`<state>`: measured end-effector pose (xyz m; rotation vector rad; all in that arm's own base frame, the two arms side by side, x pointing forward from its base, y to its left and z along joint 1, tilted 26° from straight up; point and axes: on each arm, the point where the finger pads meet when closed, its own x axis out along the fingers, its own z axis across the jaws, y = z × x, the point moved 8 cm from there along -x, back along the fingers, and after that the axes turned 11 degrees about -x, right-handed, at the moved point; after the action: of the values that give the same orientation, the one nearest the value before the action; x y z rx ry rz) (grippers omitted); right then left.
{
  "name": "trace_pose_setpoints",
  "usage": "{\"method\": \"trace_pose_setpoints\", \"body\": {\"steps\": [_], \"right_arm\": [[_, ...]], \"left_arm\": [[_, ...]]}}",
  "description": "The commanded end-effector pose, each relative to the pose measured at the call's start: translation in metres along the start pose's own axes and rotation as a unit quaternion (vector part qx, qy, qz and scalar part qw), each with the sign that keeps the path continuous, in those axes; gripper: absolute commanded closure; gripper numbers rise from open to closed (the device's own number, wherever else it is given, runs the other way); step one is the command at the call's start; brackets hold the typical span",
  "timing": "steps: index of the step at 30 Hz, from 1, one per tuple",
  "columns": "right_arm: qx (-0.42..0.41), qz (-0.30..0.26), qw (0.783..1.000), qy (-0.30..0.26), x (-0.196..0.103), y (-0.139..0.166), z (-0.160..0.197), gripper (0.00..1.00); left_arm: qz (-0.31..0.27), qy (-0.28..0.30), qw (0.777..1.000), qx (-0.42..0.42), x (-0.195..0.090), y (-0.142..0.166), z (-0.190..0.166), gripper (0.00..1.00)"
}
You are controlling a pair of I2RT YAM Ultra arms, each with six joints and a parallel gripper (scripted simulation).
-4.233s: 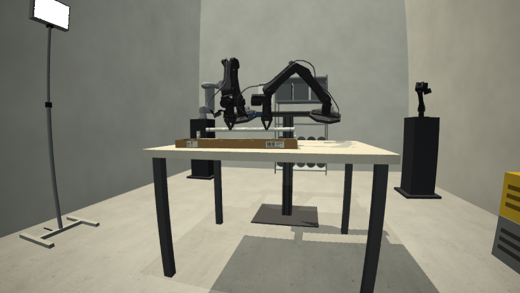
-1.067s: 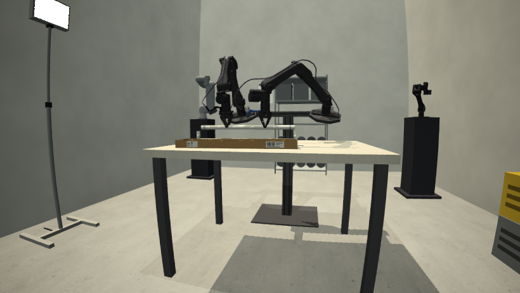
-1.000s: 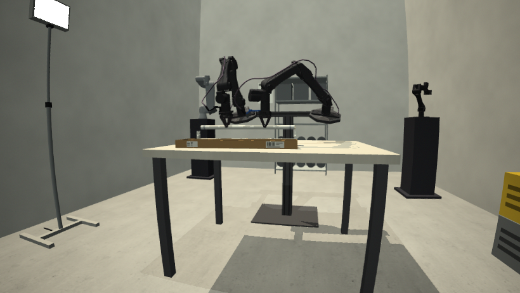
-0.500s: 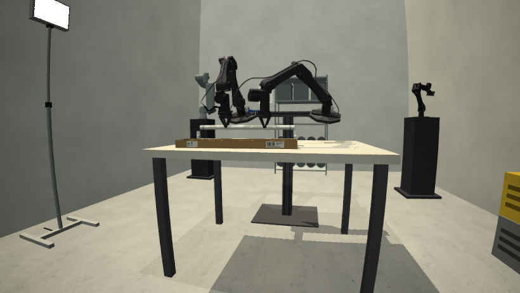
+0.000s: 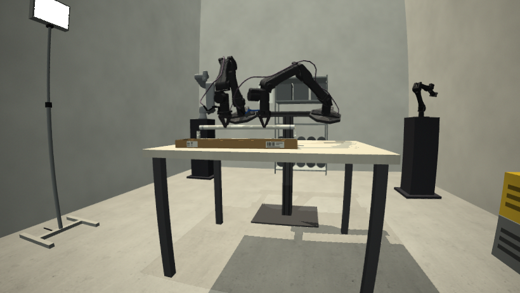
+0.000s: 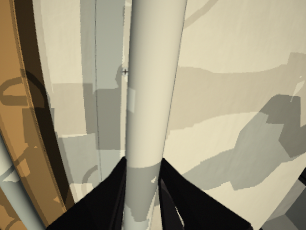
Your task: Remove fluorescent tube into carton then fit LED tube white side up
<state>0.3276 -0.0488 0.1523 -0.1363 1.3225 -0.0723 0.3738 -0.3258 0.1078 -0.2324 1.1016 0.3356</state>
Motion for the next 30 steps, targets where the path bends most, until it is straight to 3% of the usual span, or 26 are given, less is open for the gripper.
{"method": "trace_pose_setpoints", "body": {"steps": [1, 3, 5, 11, 15, 17, 21, 27, 30], "right_arm": [[0.004, 0.006, 1.0, -0.013, -0.01, 0.002, 0.011, 0.89], [0.003, -0.004, 1.0, -0.012, -0.011, 0.001, 0.012, 0.89], [0.004, 0.006, 1.0, -0.013, -0.008, 0.002, 0.015, 0.89], [0.005, 0.003, 0.999, -0.041, -0.016, 0.001, 0.024, 0.89], [0.006, 0.003, 0.999, -0.033, -0.013, 0.0, 0.021, 0.89], [0.007, 0.007, 1.0, -0.003, 0.001, 0.002, 0.005, 0.89], [0.01, 0.001, 0.999, -0.041, -0.018, -0.002, 0.019, 0.89], [0.01, 0.006, 1.0, -0.002, 0.005, 0.0, 0.005, 0.89], [0.009, 0.005, 1.0, -0.015, -0.001, -0.001, 0.013, 0.89]], "left_arm": [[-0.025, 0.004, 1.0, 0.007, -0.015, -0.01, 0.006, 0.89], [-0.033, 0.0, 0.999, 0.009, -0.023, -0.012, 0.006, 0.89], [-0.018, 0.007, 1.0, 0.017, -0.009, -0.013, -0.002, 0.89], [-0.046, -0.005, 0.999, 0.001, -0.024, -0.017, 0.01, 0.89], [-0.039, 0.004, 0.999, -0.001, -0.028, -0.015, 0.007, 0.89], [-0.05, -0.004, 0.999, 0.0, -0.027, -0.019, 0.009, 0.89], [-0.047, -0.002, 0.999, 0.002, -0.023, -0.019, 0.007, 0.89], [-0.043, 0.0, 0.999, 0.004, -0.016, -0.019, 0.006, 0.89], [-0.042, 0.0, 0.999, 0.003, -0.017, -0.019, 0.006, 0.89]]}}
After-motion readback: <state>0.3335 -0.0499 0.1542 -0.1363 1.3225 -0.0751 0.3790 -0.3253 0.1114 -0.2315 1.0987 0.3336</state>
